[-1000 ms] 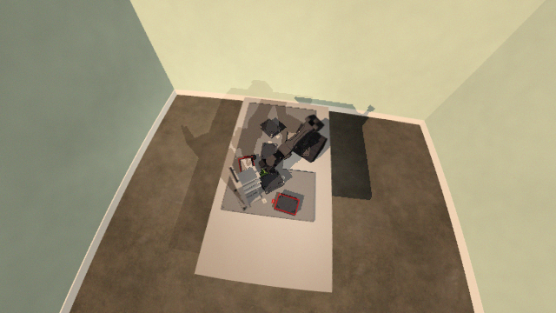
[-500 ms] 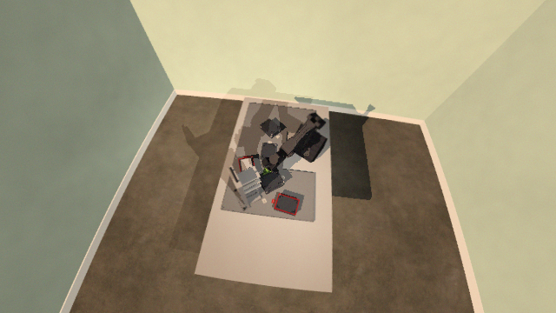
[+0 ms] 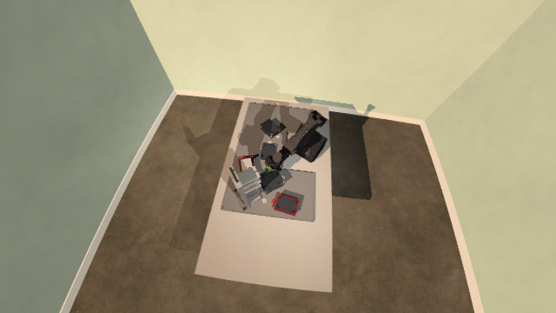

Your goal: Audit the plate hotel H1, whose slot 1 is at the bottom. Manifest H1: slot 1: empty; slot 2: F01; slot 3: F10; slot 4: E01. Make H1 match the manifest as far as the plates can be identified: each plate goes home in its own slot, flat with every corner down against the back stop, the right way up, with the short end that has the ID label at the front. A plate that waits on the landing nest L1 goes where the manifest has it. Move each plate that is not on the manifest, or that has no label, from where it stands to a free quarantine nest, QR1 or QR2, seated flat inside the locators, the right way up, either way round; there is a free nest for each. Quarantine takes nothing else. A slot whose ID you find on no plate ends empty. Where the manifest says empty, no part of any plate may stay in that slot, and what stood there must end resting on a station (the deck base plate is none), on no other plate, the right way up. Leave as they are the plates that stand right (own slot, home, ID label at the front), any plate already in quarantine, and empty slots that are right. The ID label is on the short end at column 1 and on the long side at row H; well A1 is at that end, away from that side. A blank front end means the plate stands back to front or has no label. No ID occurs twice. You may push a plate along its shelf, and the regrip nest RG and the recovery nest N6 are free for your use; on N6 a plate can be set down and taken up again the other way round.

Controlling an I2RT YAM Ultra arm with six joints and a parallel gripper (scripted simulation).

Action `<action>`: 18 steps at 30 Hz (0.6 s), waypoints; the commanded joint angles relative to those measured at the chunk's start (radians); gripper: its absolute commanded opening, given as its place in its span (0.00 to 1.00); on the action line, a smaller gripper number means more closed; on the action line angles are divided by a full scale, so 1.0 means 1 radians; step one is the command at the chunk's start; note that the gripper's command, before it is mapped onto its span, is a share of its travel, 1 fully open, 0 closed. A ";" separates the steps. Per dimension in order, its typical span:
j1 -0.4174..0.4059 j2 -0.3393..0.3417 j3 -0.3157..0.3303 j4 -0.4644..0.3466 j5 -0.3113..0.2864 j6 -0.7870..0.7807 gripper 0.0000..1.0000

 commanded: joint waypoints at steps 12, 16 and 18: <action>0.070 -0.128 -0.071 -0.053 0.081 0.017 0.00; 0.081 -0.143 -0.073 -0.060 0.091 0.018 0.00; 0.093 -0.158 -0.087 -0.068 0.104 0.020 0.00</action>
